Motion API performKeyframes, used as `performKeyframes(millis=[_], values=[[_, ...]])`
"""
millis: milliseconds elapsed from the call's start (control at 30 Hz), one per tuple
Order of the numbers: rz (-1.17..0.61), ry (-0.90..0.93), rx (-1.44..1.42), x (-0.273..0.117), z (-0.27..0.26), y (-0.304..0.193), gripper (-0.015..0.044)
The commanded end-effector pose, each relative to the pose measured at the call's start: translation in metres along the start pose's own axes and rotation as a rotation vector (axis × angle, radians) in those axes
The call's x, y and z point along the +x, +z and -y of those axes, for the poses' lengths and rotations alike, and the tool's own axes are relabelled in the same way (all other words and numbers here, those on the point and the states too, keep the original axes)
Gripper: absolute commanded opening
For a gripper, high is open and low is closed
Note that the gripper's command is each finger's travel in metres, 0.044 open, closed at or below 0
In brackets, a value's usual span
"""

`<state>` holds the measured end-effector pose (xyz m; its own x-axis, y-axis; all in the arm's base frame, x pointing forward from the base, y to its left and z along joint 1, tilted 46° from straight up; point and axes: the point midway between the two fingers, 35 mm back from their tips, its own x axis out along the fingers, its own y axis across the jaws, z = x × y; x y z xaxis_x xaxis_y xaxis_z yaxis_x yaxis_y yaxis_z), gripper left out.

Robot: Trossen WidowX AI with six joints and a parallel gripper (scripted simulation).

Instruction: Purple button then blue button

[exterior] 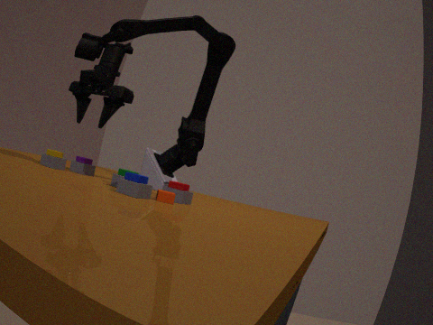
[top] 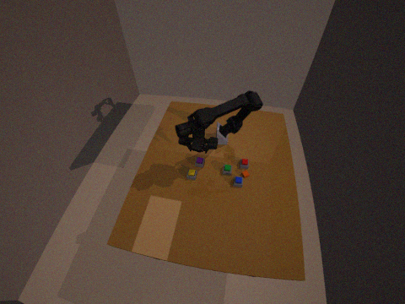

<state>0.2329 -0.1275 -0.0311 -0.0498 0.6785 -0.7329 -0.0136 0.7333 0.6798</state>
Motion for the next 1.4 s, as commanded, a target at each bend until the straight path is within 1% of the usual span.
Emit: performKeyframes(millis=[0, 267, 300, 700, 1367], values=[[-0.026, 0.034, 0.012, 0.048, -0.006, -0.007, 0.0242], [-0.026, 0.034, 0.012, 0.05, -0.006, -0.007, 0.0032], [-0.026, 0.034, 0.012, 0.05, -0.006, -0.007, 0.002], [-0.026, 0.034, 0.012, 0.051, -0.006, -0.007, 0.002], [-0.025, 0.036, 0.012, 0.083, -0.007, -0.008, 0.002]])
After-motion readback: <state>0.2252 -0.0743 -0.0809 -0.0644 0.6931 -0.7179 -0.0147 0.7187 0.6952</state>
